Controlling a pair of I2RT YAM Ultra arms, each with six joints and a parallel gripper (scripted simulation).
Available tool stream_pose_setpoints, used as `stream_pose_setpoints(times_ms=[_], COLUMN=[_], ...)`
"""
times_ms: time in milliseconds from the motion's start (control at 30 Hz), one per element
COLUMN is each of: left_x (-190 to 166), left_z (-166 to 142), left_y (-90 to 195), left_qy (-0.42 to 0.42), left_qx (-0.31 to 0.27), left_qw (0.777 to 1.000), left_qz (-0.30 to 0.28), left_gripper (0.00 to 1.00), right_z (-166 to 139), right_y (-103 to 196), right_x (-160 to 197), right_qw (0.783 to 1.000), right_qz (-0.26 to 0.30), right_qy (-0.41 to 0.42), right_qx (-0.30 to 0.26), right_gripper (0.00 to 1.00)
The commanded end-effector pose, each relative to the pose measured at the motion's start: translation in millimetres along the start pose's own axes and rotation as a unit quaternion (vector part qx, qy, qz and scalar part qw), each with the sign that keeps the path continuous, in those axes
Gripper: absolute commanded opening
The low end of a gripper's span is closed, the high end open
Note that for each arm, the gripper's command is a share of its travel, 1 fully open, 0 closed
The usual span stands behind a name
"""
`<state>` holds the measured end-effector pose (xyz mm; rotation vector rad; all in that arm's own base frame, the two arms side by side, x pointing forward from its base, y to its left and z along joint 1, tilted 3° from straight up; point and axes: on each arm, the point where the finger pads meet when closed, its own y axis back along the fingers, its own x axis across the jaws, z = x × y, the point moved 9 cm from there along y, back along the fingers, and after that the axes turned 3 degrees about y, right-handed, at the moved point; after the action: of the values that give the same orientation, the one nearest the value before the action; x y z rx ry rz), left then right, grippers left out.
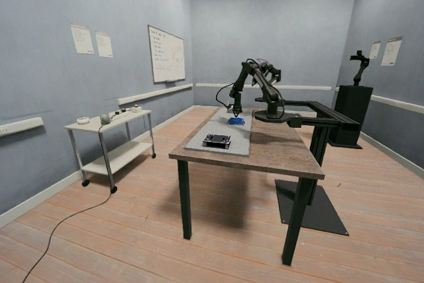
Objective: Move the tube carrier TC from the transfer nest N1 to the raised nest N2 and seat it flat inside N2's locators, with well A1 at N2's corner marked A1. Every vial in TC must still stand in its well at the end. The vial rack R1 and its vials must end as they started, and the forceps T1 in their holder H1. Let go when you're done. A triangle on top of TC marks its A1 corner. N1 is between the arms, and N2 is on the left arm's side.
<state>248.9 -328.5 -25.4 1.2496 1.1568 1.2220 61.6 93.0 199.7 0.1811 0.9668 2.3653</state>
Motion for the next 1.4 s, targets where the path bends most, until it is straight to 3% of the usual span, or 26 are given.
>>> stream_pose_setpoints(times_ms=[0,1167,1367], left_x=[-5.7,-9.9,-9.8], left_z=[12.9,18.9,19.0], left_y=[1.9,-46.0,-42.1], left_qy=[0.009,0.006,0.007], left_qx=[-0.013,-0.017,-0.016], left_qw=[1.0,1.0,1.0], left_qz=[-0.007,-0.012,-0.011], left_gripper=[1.0,1.0,1.0], right_z=[0.3,0.3,0.3], right_y=[1.9,1.9,1.9], right_x=[-1.3,-1.3,-1.3], right_qw=[1.0,1.0,1.0], right_qz=[-0.004,-0.004,-0.004], right_qy=[-0.004,-0.004,-0.004], right_qx=[-0.011,-0.011,-0.011], right_gripper=[1.0,1.0,1.0])
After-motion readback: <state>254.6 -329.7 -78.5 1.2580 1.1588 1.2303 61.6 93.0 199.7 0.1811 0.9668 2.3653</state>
